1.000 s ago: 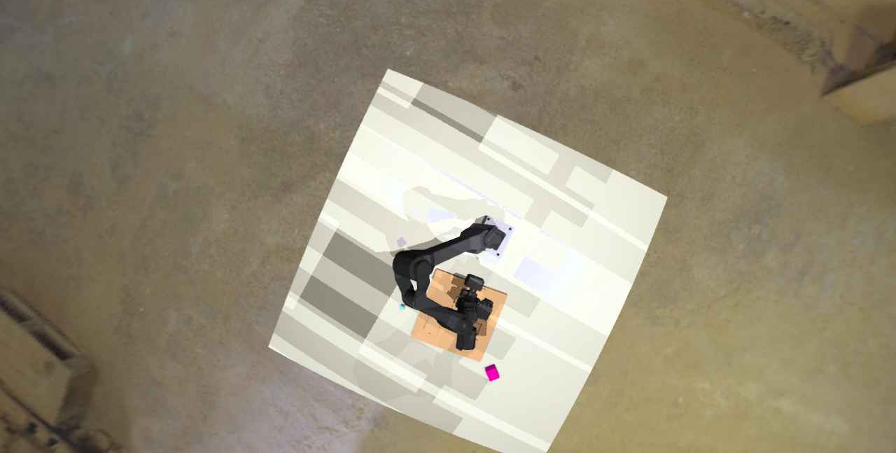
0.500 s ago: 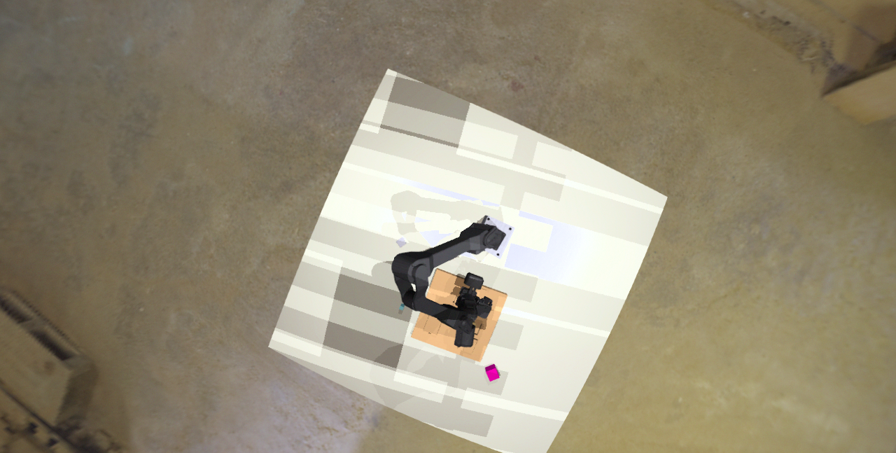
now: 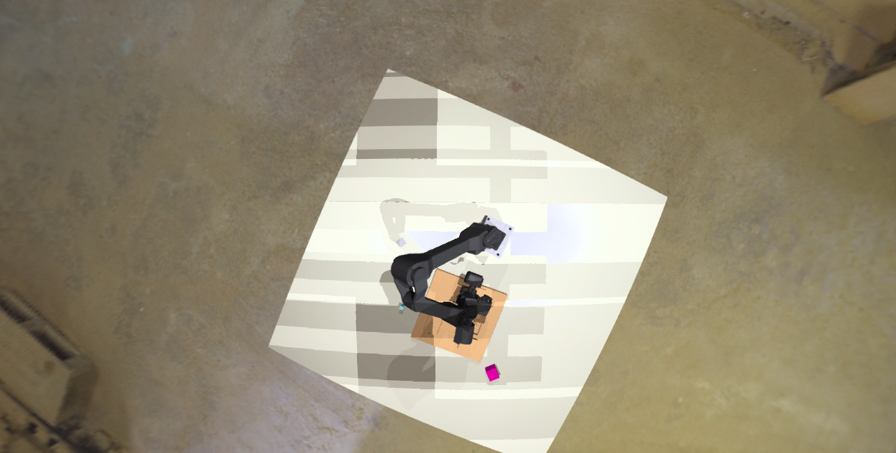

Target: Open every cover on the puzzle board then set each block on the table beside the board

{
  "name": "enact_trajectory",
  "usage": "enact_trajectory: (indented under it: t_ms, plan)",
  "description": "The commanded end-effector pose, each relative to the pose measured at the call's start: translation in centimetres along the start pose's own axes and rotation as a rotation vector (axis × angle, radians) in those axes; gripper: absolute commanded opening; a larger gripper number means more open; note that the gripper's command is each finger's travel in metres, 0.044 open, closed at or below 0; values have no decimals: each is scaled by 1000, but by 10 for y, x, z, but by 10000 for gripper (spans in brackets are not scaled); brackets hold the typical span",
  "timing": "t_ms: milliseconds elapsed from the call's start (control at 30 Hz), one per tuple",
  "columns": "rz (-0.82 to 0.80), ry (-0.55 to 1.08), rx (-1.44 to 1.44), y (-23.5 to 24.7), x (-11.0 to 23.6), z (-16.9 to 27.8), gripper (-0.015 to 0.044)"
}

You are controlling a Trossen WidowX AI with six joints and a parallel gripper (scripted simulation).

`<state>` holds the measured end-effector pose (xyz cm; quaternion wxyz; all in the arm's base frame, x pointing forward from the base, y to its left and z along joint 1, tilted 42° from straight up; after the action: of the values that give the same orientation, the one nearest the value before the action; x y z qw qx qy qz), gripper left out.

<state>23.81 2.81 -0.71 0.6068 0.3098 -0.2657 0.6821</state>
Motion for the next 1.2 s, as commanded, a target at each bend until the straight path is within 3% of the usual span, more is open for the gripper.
enact_trajectory:
  t_ms: [0, 1167]
  plan:
    - [0, 4, 5, 0, -1, -3, 0]
    - [2, -4, 6, -2, 0, -37, 0]
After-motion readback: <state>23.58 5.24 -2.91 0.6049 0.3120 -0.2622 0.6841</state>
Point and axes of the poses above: the point midway between the two fingers, 35 mm back from their tips, its own x axis back along the fingers, its own y axis across the jaws, z = x × y, the point moved 8 cm from there along x, back along the fingers, and after that the axes turned 2 degrees about -x, right-handed, at the moved point
